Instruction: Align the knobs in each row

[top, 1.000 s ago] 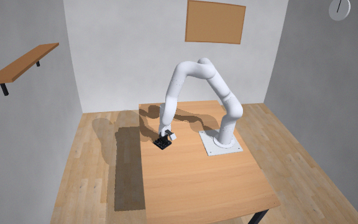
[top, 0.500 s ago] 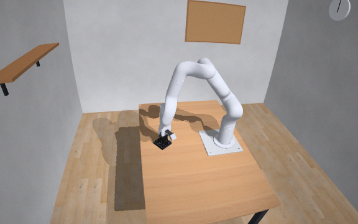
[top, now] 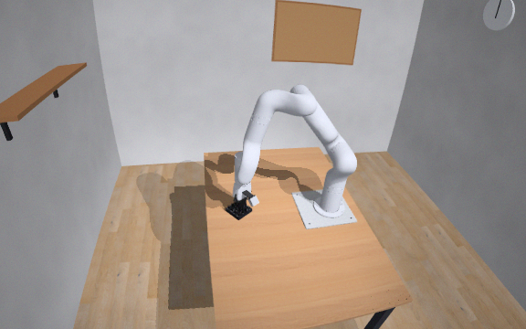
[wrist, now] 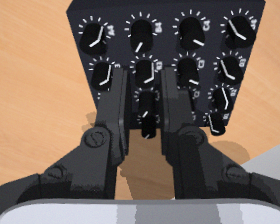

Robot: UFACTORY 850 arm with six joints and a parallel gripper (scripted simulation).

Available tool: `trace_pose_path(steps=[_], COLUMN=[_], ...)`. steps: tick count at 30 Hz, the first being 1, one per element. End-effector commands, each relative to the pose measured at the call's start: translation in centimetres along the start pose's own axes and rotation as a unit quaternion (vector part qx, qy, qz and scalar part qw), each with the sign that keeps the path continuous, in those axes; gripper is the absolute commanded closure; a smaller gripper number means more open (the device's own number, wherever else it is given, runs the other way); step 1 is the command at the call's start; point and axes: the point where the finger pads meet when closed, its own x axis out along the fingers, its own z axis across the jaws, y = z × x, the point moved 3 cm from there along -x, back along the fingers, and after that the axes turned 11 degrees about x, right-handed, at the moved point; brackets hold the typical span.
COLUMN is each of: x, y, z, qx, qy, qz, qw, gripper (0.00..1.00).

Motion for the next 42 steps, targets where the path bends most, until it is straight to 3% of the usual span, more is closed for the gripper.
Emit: trace_pose_path(steps=[1,42], x=[0.0,1.1], y=[0.0,0.0], z=[0.1,0.1], qx=[0.0,0.0], qy=[-0.001,-0.001], qz=[0.0,0.0], qw=[1.0,1.0], gripper=[0.81,0.81])
